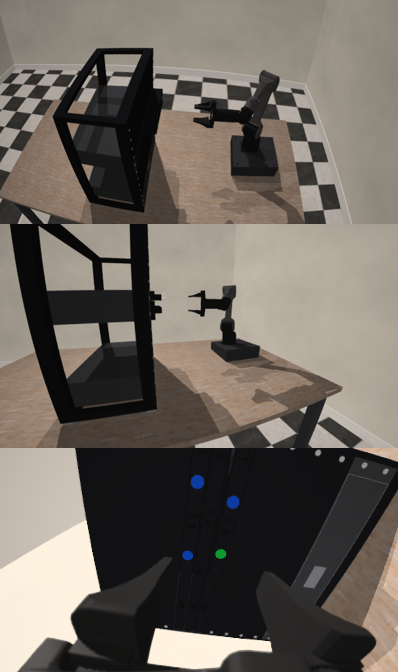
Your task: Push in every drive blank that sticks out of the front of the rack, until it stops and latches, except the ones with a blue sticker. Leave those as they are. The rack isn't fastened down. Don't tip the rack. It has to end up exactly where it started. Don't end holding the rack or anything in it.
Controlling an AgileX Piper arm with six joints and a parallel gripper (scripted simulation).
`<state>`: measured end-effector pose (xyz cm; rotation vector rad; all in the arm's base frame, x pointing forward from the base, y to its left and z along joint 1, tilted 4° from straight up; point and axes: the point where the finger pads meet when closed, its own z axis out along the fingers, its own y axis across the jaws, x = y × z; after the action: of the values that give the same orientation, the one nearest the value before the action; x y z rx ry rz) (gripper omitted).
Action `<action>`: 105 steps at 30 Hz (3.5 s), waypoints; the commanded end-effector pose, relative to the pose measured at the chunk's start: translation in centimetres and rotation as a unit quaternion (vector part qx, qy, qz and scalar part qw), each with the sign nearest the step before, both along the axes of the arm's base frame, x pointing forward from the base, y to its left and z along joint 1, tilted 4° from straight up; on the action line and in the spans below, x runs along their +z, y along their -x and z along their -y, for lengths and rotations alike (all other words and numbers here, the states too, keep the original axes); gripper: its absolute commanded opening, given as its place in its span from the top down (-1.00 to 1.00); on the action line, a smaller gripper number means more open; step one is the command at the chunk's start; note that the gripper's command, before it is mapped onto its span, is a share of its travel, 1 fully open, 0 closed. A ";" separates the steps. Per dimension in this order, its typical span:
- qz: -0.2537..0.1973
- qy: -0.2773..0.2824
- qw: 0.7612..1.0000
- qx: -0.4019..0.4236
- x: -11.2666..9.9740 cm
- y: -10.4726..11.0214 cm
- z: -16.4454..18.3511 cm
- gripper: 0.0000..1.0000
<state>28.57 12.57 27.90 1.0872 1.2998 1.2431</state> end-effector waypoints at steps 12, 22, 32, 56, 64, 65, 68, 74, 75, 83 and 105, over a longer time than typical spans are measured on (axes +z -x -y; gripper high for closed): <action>0.002 0.001 1.000 -0.002 0.1 0.1 0.2 -1.00; 0.002 0.001 1.000 -0.002 0.0 -0.2 0.0 -1.00; 0.002 0.001 1.000 -0.002 -0.6 -3.9 -2.7 -1.00; 0.002 0.001 1.000 -0.002 -1.6 -10.2 -7.2 -1.00; 0.002 0.001 1.000 -0.002 -1.6 -10.2 -7.2 -1.00; 0.002 0.001 1.000 -0.002 -1.6 -10.2 -7.2 -1.00; 0.002 0.001 1.000 -0.002 -1.6 -10.2 -7.2 -1.00; 0.002 0.001 1.000 -0.002 -1.6 -10.2 -7.2 -1.00; 0.002 0.001 1.000 -0.002 -1.6 -10.2 -7.2 -1.00; 0.002 0.001 1.000 -0.002 -1.6 -10.2 -7.2 -1.00; 0.002 0.001 1.000 -0.002 -1.6 -10.2 -6.8 -1.00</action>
<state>38.77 19.65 26.24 1.0853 1.2956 1.2381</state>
